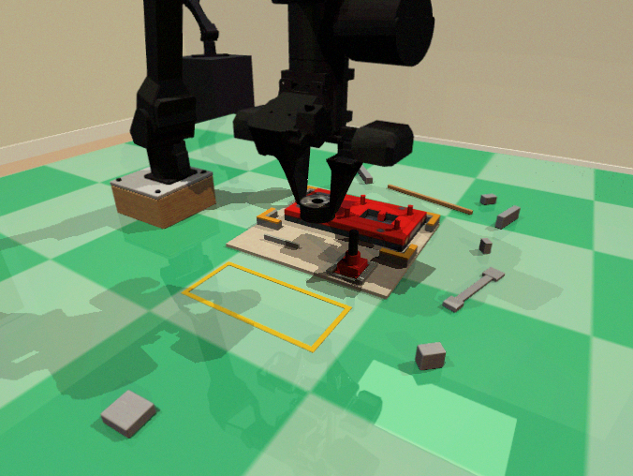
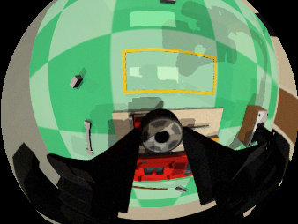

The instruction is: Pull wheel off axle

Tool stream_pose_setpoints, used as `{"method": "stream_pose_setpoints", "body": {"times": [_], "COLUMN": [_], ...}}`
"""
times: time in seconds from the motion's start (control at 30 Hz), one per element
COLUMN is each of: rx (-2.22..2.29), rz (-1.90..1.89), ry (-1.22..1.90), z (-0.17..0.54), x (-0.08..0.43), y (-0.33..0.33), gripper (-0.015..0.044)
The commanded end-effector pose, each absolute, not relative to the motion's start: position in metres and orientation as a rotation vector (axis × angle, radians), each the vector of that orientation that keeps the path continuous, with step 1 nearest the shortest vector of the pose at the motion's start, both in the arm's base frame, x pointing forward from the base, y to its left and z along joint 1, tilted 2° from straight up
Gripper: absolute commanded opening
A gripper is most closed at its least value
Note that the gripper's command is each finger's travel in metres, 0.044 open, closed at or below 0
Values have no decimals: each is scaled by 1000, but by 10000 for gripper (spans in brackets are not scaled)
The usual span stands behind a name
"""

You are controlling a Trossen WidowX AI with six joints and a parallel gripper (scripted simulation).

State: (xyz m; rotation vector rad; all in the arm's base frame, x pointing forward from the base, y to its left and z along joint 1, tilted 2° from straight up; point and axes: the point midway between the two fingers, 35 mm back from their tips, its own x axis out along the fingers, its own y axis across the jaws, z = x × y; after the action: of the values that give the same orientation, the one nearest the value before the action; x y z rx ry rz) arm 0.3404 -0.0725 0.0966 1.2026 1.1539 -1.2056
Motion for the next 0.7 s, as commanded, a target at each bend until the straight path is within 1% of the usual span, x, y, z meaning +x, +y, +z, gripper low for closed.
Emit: {"method": "stream_pose_setpoints", "body": {"times": [0.0,0.4,0.67], "rx": [1201,1198,1197], "rz": [-1201,-1201,-1201], "ry": [1157,1153,1152], "z": [98,101,90], "x": [331,304,303], "y": [-87,-129,-132], "gripper": [0,0,0]}}
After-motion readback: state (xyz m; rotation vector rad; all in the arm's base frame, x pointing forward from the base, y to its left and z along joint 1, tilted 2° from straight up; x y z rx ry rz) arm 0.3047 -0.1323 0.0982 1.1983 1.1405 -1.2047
